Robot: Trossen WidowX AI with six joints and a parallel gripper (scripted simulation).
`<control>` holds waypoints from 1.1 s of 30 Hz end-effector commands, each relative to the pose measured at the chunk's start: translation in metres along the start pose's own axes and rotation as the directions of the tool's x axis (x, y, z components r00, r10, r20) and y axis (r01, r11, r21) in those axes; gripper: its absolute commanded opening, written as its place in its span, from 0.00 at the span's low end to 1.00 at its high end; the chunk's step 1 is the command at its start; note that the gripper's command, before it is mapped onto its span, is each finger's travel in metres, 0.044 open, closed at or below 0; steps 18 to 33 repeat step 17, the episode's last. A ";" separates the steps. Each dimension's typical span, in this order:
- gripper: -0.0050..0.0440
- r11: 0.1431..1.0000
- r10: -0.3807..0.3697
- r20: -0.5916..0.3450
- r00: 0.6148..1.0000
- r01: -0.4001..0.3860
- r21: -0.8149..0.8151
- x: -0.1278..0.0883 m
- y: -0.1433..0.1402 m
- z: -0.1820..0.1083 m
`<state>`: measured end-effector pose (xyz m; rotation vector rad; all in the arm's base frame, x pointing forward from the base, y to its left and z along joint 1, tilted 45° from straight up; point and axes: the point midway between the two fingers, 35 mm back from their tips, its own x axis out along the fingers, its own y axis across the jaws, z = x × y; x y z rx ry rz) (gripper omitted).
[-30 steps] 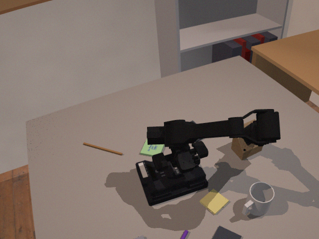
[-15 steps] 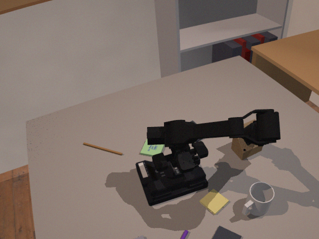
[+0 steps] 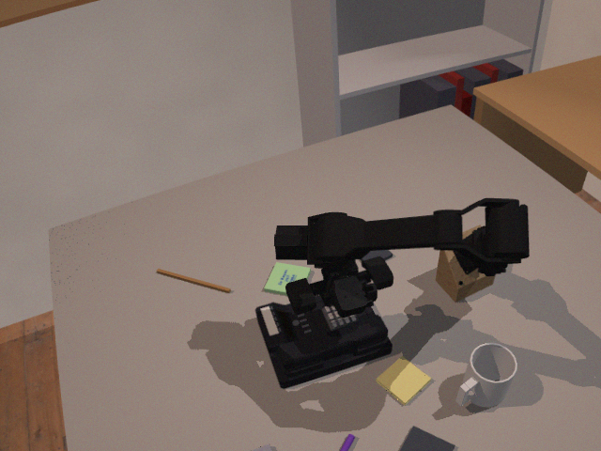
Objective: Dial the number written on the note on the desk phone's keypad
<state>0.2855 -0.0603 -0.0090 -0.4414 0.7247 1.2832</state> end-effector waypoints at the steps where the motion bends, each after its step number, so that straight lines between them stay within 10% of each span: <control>1: 0.00 1.000 -0.006 -0.005 1.000 0.006 -0.009 -0.005 -0.002 0.002; 5: 0.00 1.000 -0.005 -0.004 1.000 0.005 -0.008 -0.007 -0.002 0.001; 13: 0.00 1.000 -0.006 -0.005 1.000 0.006 -0.009 -0.089 0.005 -0.017; 33: 0.00 1.000 -0.006 -0.005 1.000 0.006 -0.009 -0.090 0.005 -0.017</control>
